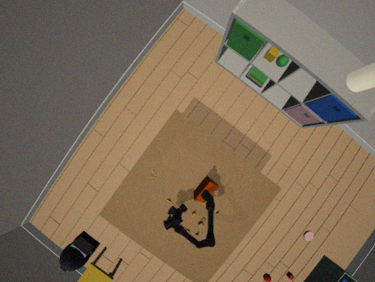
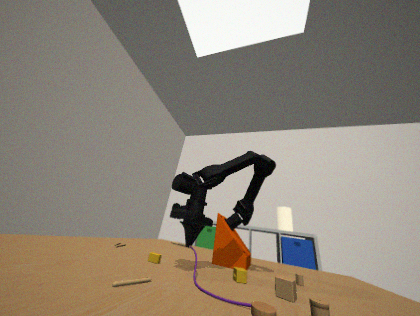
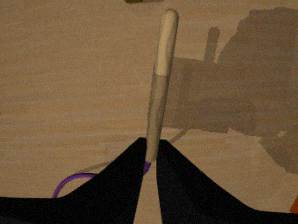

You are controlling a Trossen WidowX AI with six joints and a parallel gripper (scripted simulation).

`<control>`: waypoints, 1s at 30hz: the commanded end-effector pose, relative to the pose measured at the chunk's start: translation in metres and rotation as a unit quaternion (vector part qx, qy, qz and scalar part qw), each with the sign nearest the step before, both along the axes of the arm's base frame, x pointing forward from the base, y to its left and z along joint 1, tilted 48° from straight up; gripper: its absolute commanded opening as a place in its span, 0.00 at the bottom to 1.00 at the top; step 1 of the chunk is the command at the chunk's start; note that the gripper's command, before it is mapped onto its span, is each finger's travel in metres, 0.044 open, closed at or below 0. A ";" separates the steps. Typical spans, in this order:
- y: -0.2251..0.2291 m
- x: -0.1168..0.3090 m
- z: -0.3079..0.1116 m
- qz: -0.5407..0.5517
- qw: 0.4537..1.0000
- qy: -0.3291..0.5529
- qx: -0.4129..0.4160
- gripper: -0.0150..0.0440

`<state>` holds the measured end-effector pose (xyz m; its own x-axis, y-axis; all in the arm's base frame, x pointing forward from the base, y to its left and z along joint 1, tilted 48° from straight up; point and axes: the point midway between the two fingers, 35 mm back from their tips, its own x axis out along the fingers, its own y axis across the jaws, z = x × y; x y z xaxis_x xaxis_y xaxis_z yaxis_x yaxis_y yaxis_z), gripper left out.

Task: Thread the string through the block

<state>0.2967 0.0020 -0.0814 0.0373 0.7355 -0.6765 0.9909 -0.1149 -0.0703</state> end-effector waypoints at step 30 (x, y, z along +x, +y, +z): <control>0.012 0.025 0.014 0.391 0.817 -0.424 -0.020 0.25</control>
<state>0.3195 0.0112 -0.0692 0.0381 0.7348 -0.6772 0.5536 0.5487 0.6265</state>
